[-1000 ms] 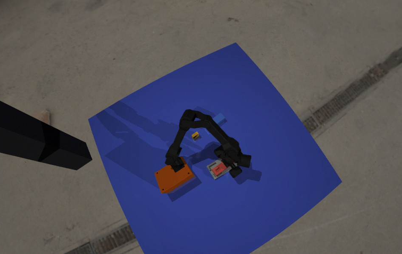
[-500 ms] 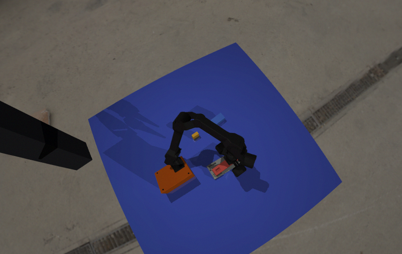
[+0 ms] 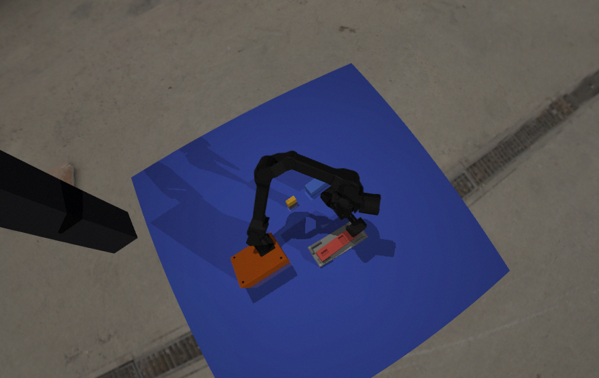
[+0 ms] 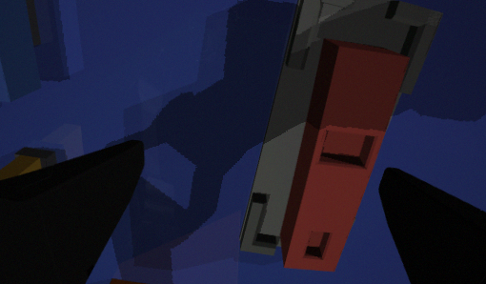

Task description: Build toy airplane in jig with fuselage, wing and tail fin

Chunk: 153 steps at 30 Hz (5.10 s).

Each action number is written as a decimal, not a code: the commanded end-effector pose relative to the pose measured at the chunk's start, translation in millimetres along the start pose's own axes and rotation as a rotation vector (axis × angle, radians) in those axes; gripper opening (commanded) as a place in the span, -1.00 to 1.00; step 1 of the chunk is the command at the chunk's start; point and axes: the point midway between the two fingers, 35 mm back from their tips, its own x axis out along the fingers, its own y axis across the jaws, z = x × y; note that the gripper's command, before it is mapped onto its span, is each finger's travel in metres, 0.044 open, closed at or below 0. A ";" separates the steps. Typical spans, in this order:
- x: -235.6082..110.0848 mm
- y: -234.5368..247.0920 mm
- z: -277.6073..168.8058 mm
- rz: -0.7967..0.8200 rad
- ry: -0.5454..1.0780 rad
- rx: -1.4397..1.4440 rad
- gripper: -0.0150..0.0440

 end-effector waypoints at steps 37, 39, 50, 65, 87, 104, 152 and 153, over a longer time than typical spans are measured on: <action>69.3 188.5 49.5 0.042 -0.015 -0.030 1.00; 72.6 188.6 49.6 0.042 -0.015 -0.030 1.00; 90.4 189.7 49.7 0.043 -0.015 -0.030 1.00; 100.8 190.5 49.2 0.044 -0.015 -0.030 0.38; 69.2 186.8 53.9 0.038 -0.014 -0.029 -0.49; 14.8 183.6 54.0 0.034 -0.013 -0.028 -0.49; -10.1 79.6 41.4 0.000 -0.018 -0.594 -0.49; -9.6 76.4 40.6 0.000 -0.018 -0.612 -0.49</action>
